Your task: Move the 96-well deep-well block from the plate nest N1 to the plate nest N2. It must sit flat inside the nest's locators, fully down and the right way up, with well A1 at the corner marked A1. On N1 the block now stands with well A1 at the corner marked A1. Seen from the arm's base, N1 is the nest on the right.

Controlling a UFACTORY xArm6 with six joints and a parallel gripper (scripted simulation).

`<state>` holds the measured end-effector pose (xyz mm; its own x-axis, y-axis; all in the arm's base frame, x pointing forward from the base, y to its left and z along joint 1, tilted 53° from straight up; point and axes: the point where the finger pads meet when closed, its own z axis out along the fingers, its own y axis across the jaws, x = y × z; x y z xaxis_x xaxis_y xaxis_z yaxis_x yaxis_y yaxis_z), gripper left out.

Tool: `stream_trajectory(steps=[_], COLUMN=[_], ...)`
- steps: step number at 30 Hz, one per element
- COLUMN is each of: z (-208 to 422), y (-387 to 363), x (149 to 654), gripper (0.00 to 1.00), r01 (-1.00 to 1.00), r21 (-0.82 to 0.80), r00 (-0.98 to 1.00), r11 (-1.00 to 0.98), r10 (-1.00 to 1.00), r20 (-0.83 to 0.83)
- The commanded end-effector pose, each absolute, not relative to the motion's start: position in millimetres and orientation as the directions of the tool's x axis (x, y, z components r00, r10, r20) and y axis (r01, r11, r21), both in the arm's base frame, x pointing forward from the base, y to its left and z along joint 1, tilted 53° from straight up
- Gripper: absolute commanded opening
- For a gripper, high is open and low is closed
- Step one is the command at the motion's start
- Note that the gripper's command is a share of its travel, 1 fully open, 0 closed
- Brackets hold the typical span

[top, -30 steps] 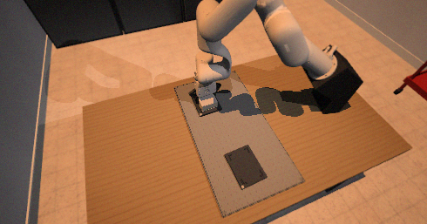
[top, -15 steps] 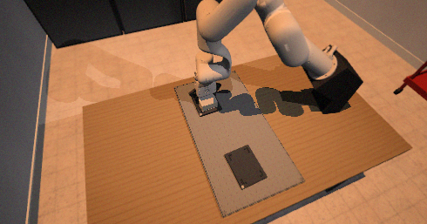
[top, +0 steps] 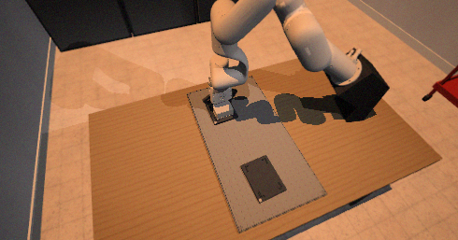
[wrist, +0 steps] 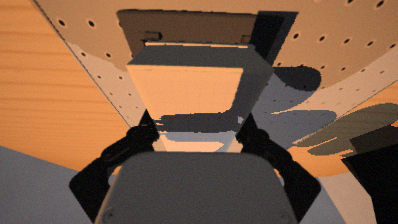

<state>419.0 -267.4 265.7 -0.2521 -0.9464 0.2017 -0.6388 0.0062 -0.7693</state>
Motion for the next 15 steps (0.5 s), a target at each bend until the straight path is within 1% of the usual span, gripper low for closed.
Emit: stream_trajectory(steps=[1,15], z=[267.9,273.2], y=[-267.1,-264.3], x=[417.8,411.5], gripper=[0.0,0.0], r01=[-0.637,-0.637], r21=[-0.771,-0.771], r00=[-0.253,-0.253], r11=[0.005,0.005], r10=[-0.946,-0.946], r20=[0.203,0.203])
